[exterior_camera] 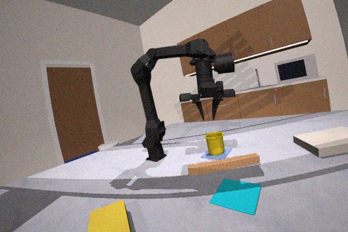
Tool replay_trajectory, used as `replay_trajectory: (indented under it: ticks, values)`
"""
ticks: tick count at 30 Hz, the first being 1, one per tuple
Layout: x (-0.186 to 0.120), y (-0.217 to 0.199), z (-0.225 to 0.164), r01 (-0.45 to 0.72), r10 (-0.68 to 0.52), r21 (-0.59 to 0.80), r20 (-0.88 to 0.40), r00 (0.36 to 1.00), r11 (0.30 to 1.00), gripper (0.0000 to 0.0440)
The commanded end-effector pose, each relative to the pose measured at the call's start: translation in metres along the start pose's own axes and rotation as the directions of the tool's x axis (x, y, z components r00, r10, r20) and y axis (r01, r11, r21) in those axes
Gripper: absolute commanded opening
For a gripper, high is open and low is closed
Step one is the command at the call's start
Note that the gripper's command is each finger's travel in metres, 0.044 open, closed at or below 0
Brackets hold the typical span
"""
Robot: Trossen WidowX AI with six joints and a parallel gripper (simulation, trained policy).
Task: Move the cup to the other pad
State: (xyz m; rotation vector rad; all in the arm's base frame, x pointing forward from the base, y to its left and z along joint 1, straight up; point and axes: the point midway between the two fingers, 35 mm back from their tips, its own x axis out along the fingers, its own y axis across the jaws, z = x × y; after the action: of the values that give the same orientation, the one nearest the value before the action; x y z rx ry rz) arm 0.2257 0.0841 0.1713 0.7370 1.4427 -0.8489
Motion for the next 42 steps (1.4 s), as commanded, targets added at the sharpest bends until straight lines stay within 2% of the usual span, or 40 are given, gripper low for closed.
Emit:
replay_trajectory:
  ticks: [1, 20, 37, 39, 42]
  values:
    - [0.011, -0.002, 0.001, 0.035, -0.035, 0.013, 0.007, 0.999, 0.999, 0.0159]
    - [0.058, -0.010, -0.002, 0.141, -0.142, 0.021, 0.018, 0.990, 0.990, 0.0182]
    - [0.103, -0.015, -0.005, 0.184, -0.183, -0.071, 0.024, 0.983, 0.980, 0.0186]
    - [0.107, -0.015, -0.005, 0.183, -0.181, -0.089, 0.025, 0.983, 0.979, 0.0165]
    - [0.112, -0.015, -0.004, 0.178, -0.176, -0.114, 0.031, 0.984, 0.977, 0.0090]
